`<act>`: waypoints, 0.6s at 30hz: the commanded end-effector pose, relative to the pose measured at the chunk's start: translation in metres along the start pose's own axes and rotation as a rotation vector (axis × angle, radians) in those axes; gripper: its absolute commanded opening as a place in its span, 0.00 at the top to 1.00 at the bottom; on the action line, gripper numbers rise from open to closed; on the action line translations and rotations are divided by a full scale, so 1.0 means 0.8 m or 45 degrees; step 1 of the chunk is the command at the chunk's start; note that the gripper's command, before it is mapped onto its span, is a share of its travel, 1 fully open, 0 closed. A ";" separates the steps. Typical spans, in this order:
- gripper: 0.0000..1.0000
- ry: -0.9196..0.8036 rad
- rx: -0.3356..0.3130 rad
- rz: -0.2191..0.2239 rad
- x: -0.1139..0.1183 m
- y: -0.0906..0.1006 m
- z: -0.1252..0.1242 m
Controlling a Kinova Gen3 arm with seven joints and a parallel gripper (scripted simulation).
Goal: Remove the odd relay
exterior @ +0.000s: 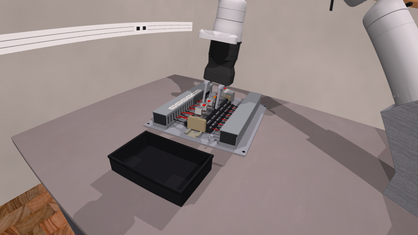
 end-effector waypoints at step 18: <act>1.00 0.000 -0.005 -0.047 0.005 0.000 -0.001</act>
Point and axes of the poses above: the point where the finger pads meet when closed, its own y axis back along the fingers, its own x axis across the jaws, z = x × y, the point moved 8 cm from there along y, back along the fingers, and after that the axes turned 7 degrees about -y, right-handed, at the moved point
